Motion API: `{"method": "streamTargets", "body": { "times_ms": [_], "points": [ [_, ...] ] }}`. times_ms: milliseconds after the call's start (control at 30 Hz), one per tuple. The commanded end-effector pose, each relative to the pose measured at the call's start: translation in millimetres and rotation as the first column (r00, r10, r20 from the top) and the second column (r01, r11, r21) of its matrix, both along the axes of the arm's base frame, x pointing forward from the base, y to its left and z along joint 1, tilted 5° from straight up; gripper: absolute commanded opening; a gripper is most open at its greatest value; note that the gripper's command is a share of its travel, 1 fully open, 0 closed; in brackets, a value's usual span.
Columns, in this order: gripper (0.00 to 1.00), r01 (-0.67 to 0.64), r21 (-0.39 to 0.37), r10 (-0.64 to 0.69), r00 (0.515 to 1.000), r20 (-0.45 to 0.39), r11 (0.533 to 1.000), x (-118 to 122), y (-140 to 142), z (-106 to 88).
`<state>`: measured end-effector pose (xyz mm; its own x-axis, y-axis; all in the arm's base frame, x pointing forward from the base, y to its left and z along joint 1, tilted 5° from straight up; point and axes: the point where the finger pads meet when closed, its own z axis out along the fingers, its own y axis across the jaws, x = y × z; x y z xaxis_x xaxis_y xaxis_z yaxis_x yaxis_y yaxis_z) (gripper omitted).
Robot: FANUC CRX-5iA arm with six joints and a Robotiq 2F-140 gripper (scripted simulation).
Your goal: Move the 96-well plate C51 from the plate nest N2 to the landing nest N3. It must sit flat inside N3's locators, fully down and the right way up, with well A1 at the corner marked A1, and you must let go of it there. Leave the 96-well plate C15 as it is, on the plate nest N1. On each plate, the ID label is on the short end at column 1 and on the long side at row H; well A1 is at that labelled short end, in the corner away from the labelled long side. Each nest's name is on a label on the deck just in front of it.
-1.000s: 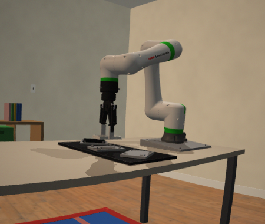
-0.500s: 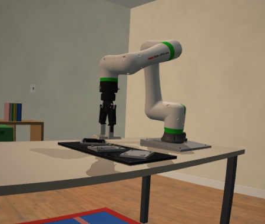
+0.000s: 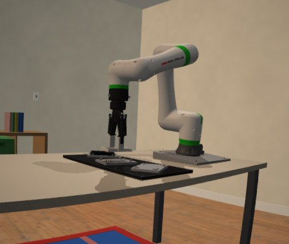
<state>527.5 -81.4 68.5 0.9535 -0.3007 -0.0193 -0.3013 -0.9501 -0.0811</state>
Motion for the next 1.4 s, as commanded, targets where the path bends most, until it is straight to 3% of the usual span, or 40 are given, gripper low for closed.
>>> {"method": "streamTargets", "body": {
  "times_ms": [0,533,1367],
  "points": [
    [0.00,0.000,0.000,0.000,1.000,0.000,1.000,0,0,0.2],
    [0.00,0.000,0.000,0.000,1.000,0.000,1.000,0,0,-1.5],
    [0.00,0.000,0.000,0.000,1.000,0.000,1.000,0,2,-28.9]
  ]
}}
